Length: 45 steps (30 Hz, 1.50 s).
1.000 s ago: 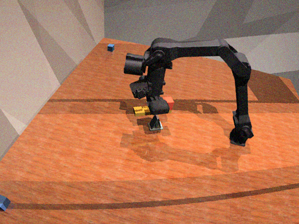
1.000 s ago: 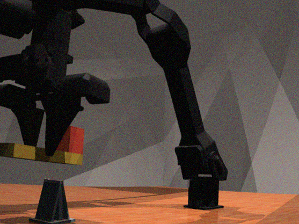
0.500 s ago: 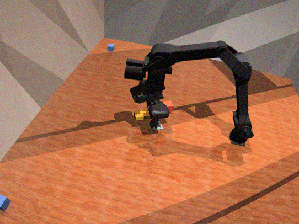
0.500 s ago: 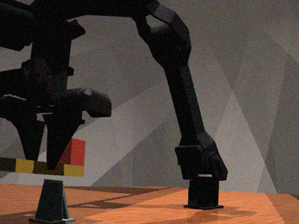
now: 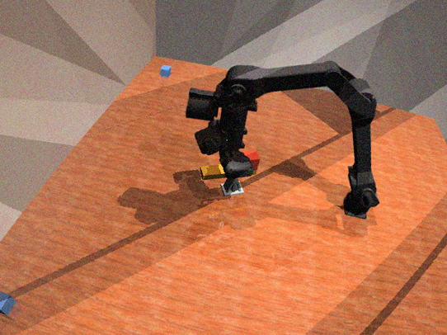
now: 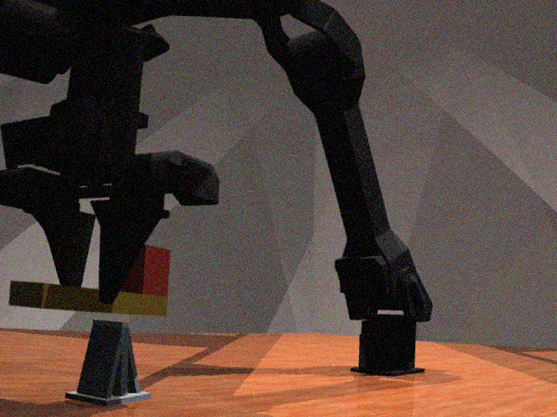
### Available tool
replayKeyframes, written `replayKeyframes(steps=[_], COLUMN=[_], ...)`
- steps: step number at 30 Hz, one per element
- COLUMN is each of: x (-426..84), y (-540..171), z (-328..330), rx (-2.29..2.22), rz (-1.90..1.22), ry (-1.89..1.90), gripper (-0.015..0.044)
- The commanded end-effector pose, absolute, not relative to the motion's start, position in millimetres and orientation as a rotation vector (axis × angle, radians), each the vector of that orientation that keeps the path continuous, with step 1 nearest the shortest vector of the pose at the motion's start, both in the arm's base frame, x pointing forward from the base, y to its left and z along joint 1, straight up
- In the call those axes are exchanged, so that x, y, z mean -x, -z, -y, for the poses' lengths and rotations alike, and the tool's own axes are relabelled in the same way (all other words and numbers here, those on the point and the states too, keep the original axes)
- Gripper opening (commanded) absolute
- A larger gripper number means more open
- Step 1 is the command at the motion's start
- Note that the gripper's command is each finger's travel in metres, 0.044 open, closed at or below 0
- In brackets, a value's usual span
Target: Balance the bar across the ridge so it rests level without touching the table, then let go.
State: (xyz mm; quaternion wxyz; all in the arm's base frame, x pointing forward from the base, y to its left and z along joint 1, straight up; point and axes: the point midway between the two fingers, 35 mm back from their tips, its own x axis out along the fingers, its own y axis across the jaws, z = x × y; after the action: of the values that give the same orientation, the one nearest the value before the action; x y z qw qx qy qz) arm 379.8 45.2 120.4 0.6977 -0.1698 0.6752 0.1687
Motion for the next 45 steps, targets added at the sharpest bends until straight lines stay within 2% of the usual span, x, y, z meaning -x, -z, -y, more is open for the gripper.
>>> replayKeyframes(steps=[1,45], x=[-380.0,-380.0], y=[-120.1,-116.4], z=[-45.0,-44.9], rx=[0.379,0.379], rz=[-1.504,-1.504], ry=[-0.373,-0.373], gripper=[0.0000,0.0000])
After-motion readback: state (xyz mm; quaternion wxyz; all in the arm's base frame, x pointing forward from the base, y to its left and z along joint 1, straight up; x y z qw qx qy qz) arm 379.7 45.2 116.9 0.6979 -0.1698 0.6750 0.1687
